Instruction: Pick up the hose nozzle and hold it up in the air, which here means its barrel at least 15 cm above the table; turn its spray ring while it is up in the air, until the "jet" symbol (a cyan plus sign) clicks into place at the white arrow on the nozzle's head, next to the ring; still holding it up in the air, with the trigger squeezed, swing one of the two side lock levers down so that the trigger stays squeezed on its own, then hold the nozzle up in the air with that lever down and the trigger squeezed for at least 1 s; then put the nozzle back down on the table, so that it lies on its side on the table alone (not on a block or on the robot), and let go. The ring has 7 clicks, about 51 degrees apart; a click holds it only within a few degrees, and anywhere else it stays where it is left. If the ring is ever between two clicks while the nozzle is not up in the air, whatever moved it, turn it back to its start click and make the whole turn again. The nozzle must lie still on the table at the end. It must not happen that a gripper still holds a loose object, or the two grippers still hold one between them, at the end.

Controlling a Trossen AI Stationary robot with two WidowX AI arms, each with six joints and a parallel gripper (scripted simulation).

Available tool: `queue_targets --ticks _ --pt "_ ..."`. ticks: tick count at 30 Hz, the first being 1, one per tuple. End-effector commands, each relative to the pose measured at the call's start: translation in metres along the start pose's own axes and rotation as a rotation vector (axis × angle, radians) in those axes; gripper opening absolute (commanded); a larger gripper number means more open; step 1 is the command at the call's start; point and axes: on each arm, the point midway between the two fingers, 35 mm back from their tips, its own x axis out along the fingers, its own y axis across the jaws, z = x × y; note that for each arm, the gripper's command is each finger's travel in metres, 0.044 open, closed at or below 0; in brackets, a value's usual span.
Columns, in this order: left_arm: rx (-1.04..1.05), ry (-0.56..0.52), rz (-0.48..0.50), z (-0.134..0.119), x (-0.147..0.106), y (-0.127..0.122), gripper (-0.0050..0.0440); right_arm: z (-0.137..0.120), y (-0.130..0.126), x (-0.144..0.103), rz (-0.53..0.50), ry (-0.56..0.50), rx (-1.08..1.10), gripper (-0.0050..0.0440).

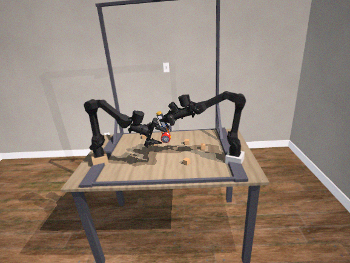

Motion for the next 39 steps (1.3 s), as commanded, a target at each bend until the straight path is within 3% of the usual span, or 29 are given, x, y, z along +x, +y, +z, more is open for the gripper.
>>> queue_targets --ticks 1,39 --pt "0.003 -0.047 0.002 0.018 -0.005 0.0 0.017 0.001 -0.007 -0.01 -0.019 -0.004 -0.007 0.0408" --pt "0.003 -0.047 0.002 0.018 -0.005 0.0 0.017 0.001 -0.004 -0.06 -0.015 -0.009 -0.007 0.0408"
